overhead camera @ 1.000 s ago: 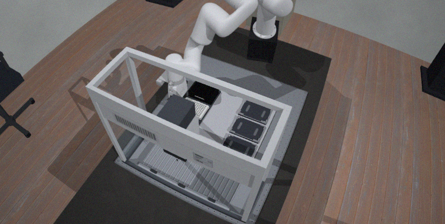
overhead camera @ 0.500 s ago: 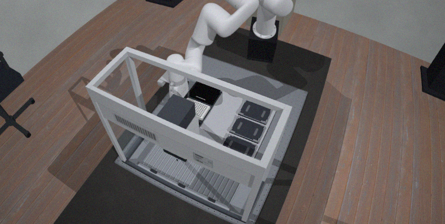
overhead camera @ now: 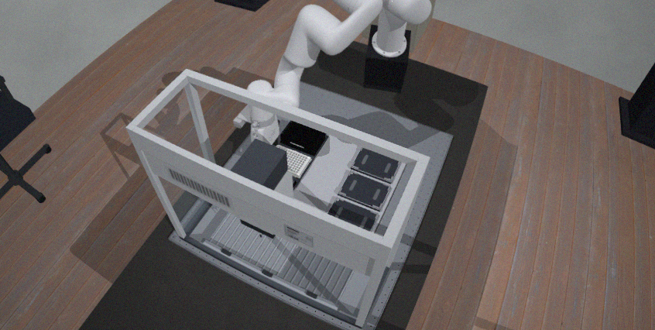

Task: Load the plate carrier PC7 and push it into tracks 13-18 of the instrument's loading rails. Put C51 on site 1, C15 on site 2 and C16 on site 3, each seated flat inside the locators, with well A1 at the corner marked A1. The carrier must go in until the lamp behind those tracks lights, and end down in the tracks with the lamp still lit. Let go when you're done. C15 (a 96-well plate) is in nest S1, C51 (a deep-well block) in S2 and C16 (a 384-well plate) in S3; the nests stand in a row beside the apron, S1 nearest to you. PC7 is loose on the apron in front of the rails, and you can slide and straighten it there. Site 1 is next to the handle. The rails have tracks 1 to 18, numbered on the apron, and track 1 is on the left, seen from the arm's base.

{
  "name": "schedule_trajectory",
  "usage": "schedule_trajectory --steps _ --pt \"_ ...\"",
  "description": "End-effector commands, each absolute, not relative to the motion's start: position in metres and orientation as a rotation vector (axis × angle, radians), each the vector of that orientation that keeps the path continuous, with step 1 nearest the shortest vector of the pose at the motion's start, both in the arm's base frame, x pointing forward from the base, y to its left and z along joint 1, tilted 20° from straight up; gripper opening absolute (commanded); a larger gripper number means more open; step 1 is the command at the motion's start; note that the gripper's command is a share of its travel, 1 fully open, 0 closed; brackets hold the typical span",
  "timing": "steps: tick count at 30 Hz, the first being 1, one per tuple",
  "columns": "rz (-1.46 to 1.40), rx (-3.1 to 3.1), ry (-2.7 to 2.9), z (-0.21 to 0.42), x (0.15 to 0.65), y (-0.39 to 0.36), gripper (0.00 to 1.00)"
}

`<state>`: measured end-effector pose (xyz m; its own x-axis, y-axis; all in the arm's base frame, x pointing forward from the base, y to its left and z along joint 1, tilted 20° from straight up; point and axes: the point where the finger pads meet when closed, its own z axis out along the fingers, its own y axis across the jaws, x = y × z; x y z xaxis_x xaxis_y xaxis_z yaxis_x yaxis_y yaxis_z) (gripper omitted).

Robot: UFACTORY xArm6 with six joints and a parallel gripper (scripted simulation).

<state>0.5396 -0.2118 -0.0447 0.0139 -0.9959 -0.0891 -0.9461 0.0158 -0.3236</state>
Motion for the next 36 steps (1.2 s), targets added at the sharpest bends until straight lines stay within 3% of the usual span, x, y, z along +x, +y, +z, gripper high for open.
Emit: schedule_trajectory --steps 1,36 --pt "-0.247 -2.002 2.004 -0.0427 0.5408 -0.2104 1.00" --pt "-0.247 -2.002 2.004 -0.0428 0.5407 -0.2118 1.00"
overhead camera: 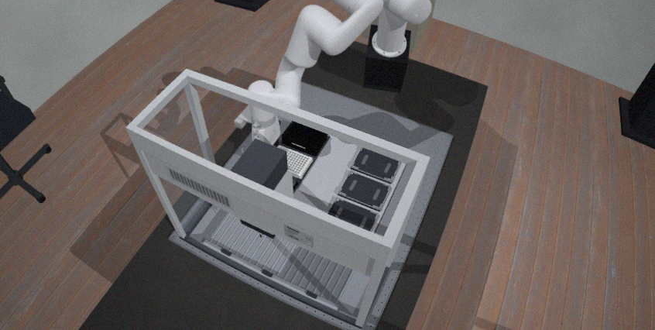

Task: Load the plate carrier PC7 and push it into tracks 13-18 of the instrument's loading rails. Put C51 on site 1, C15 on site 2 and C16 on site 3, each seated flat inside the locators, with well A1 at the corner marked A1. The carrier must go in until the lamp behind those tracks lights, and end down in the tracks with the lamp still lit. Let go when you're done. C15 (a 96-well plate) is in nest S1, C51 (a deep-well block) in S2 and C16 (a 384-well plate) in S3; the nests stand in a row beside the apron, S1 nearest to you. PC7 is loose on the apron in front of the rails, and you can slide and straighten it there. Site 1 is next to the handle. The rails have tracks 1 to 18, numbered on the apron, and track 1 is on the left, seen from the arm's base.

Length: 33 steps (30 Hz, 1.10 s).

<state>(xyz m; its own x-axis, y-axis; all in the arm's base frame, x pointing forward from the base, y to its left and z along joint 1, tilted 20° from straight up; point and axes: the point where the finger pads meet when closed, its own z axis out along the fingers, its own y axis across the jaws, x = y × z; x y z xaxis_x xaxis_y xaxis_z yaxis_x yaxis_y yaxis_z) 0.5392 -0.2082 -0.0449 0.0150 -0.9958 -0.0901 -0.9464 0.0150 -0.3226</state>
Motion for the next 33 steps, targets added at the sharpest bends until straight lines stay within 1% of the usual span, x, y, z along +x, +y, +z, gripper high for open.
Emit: schedule_trajectory --steps 1,33 --pt "-0.247 -2.002 2.004 -0.043 0.541 -0.212 1.00" --pt "-0.247 -2.002 2.004 -0.044 0.541 -0.231 1.00"
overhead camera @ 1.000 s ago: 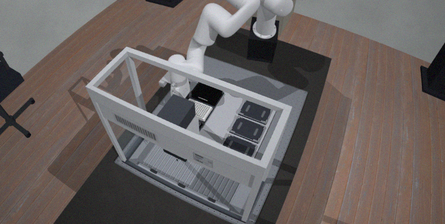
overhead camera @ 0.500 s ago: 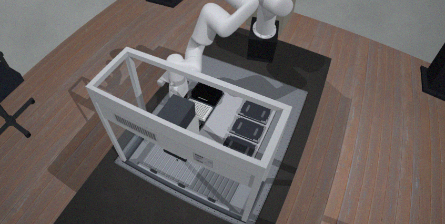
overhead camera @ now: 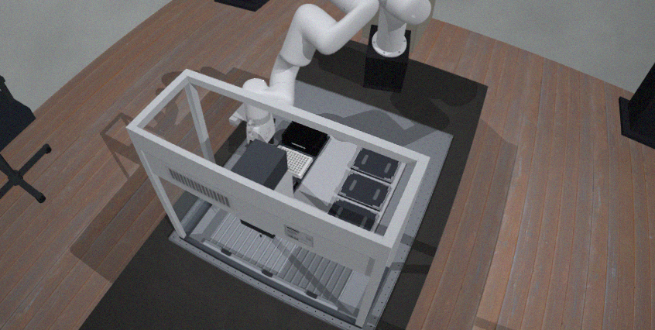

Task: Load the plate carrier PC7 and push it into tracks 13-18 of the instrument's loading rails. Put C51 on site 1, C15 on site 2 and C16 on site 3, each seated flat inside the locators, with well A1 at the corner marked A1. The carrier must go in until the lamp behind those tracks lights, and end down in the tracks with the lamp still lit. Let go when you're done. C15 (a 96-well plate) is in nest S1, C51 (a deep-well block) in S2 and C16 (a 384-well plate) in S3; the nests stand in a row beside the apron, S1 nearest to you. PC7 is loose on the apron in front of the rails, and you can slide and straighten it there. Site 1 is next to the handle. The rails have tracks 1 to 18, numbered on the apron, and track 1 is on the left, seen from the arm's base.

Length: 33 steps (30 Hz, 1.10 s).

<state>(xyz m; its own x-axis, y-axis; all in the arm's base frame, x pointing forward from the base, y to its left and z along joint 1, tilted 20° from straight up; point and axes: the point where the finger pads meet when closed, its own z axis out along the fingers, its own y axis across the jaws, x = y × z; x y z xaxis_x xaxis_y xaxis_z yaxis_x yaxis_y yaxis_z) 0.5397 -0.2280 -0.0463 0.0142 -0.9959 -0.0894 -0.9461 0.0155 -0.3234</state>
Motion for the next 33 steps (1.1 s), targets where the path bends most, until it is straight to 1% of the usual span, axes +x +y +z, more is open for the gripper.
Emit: schedule_trajectory --steps 1,33 --pt "-0.247 -2.002 2.004 -0.045 0.541 -0.232 1.00" --pt "-0.248 -2.002 2.004 -0.046 0.541 -0.250 1.00"
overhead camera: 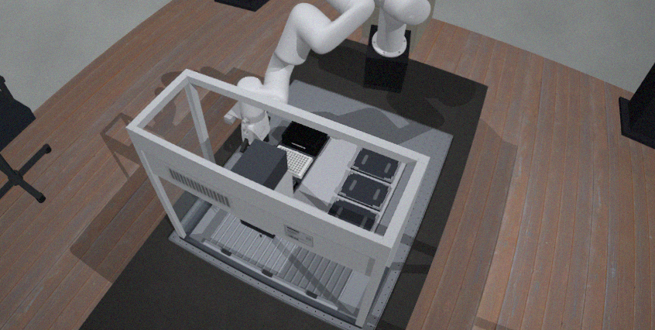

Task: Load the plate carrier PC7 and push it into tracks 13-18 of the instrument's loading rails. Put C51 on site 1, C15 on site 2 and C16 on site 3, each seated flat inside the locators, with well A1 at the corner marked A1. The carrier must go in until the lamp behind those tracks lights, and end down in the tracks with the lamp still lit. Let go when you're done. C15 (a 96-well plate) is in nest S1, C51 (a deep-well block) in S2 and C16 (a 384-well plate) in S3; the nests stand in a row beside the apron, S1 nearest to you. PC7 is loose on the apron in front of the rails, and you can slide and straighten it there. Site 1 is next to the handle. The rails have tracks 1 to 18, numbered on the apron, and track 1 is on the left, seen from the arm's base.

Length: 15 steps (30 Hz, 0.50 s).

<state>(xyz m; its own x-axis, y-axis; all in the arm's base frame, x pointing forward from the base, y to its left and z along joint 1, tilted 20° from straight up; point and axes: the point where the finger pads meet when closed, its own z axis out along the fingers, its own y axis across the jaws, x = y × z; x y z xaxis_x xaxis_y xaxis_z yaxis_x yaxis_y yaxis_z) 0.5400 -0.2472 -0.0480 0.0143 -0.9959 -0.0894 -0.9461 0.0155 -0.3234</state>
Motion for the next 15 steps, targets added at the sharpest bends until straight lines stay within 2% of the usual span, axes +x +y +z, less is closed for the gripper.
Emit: schedule_trajectory --steps 1,15 --pt "-0.248 -2.002 2.004 -0.0462 0.5413 -0.2509 1.00" --pt "-0.248 -2.002 2.004 -0.0368 0.5380 -0.2517 1.00"
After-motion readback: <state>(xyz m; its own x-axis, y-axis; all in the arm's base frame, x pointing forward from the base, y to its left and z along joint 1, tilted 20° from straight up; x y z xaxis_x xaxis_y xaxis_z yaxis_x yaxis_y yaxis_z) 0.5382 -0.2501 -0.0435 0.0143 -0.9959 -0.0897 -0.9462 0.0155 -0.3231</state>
